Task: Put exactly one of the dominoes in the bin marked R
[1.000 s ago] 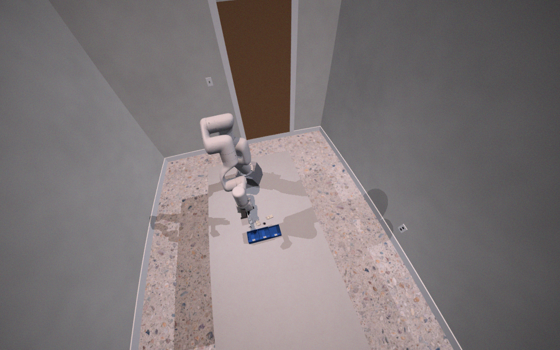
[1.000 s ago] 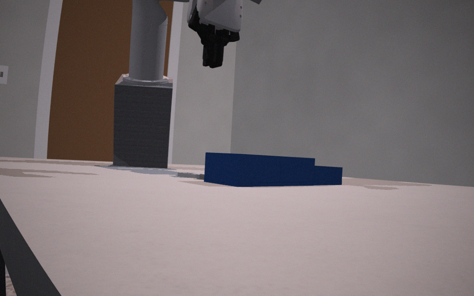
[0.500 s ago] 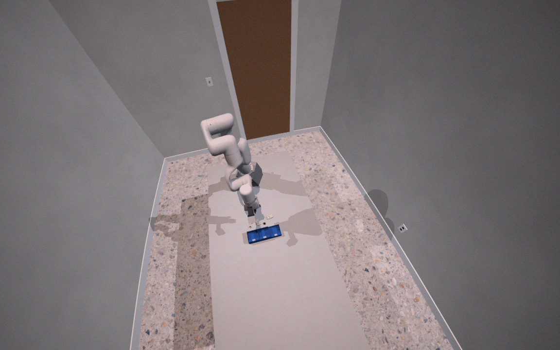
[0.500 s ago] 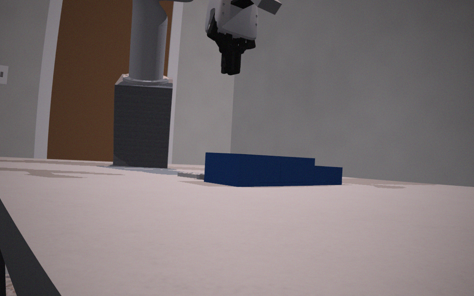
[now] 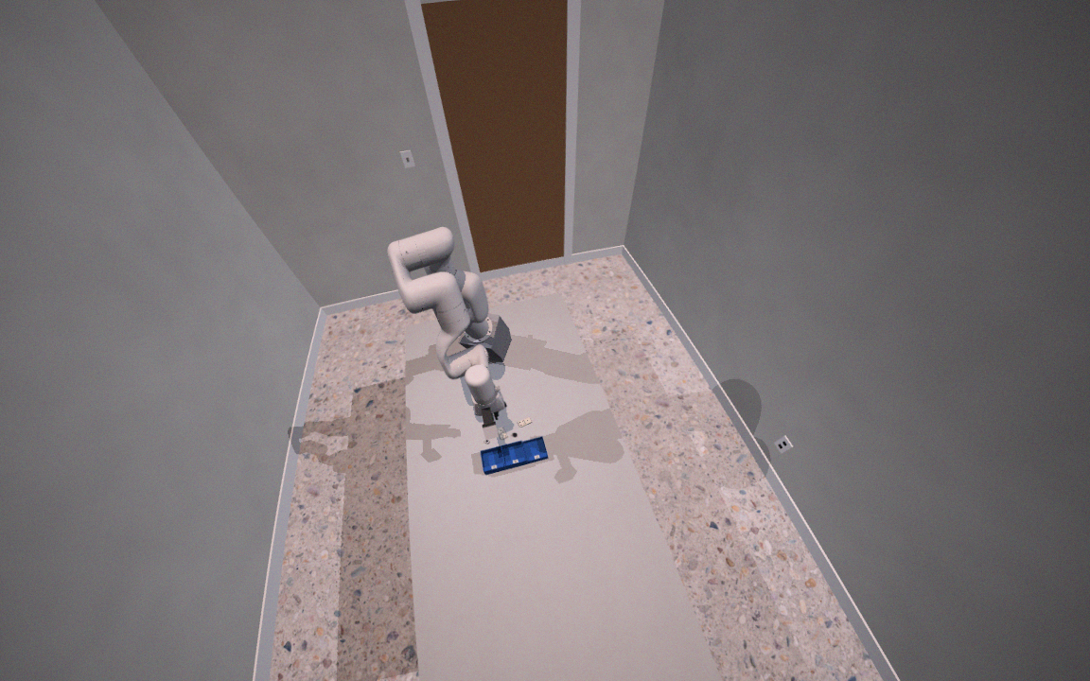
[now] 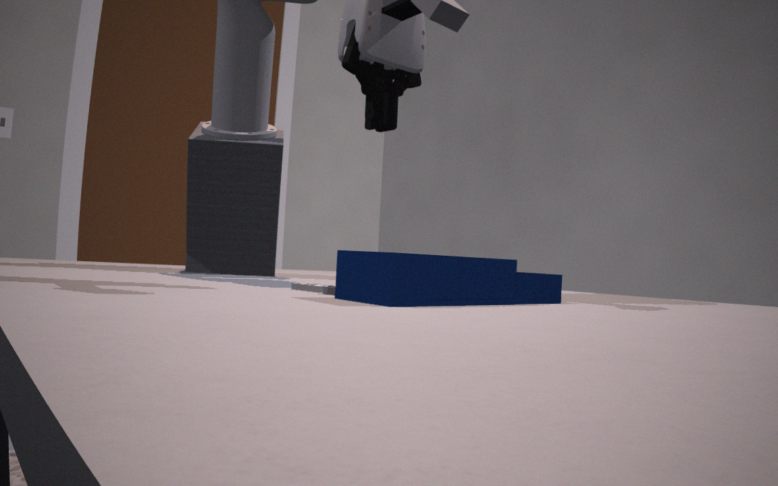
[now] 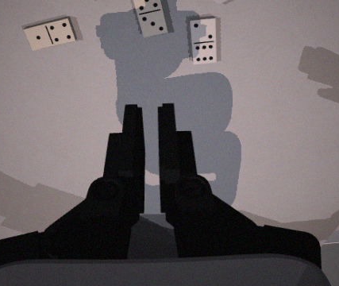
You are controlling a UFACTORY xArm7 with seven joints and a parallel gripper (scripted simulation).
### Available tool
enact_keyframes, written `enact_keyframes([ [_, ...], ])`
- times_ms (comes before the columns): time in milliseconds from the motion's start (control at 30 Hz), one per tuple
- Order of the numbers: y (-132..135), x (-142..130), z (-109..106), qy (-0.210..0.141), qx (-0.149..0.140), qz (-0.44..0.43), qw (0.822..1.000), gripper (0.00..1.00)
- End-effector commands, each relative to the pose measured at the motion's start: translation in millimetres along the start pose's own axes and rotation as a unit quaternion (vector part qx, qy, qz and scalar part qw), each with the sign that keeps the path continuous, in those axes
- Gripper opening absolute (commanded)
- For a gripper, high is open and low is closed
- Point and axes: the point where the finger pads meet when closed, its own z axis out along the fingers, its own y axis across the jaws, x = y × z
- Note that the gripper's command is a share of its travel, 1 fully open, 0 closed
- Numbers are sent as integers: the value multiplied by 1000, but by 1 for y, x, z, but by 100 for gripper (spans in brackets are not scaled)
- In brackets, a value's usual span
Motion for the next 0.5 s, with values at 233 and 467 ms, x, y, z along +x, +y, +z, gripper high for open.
enact_keyframes([
  [233, 29, 54, 63, 1, -5, -3, 1000, 7],
  [467, 43, 77, 90, 1, -5, -3, 1000, 7],
])
